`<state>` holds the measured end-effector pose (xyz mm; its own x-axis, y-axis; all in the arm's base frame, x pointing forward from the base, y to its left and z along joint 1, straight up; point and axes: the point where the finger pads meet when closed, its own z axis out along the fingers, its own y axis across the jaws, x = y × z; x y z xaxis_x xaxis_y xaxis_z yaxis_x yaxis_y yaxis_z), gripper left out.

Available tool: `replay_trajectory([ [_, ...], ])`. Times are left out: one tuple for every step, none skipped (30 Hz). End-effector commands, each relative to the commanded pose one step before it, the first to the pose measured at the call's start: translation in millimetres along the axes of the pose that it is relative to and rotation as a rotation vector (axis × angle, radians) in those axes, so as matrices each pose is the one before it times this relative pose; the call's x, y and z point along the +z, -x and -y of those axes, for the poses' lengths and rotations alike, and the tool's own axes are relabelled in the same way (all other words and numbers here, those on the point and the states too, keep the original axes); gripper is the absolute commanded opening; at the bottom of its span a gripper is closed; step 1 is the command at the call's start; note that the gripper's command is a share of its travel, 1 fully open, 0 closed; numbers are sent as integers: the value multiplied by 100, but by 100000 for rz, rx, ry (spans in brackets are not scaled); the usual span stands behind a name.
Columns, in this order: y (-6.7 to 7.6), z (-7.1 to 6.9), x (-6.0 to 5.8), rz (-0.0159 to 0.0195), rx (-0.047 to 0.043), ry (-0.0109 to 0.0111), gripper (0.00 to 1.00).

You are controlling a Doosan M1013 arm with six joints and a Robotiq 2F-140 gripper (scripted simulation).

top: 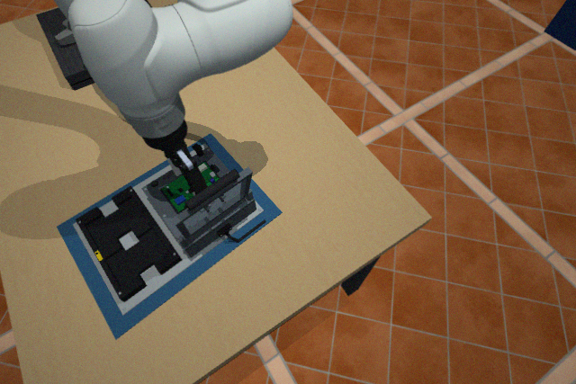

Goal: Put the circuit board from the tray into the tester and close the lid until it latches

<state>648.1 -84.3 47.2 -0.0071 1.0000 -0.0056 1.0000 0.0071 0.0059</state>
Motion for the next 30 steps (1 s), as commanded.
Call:
replay_trajectory([
  [-4, -1, -12, -17, -2, 15, 58],
  [0, 0, 0, 0, 0, 0, 58],
  [0, 0, 0, 0, 0, 0, 58],
  [0, 0, 0, 0, 0, 0, 58],
  [0, 0, -3, 0, 0, 0, 58],
  [0, 0, -9, 0, 0, 0, 58],
  [0, 0, -16, 0, 0, 0, 58],
  [0, 0, -26, 0, 0, 0, 58],
  [0, 0, 0, 0, 0, 0, 58],
  [0, 0, 0, 0, 0, 0, 58],
  [0, 0, -38, 0, 0, 0, 58],
  [0, 0, -51, 0, 0, 0, 58],
  [0, 0, -66, 0, 0, 0, 58],
  [0, 0, -83, 0, 0, 0, 58],
  [0, 1, -100, 0, 0, 0, 58],
  [0, 1, -119, 0, 0, 0, 58],
  [0, 0, -140, 0, 0, 0, 58],
  [0, 0, -161, 0, 0, 0, 58],
  [0, 0, -182, 0, 0, 0, 58],
  [0, 0, -205, 0, 0, 0, 58],
  [0, 0, -227, 0, 0, 0, 58],
  [0, -1, -251, 0, 0, 0, 58],
  [0, -1, -274, 0, 0, 0, 58],
  [0, 0, -298, 0, 0, 0, 58],
  [0, 0, -321, 0, 0, 0, 58],
  [0, 0, 0, 0, 0, 0, 58],
  [0, 0, 0, 0, 0, 0, 58],
  [0, 0, -345, 0, 0, 0, 58],
  [0, 0, -369, 0, 0, 0, 58],
  [0, 0, -393, 0, 0, 0, 58],
])
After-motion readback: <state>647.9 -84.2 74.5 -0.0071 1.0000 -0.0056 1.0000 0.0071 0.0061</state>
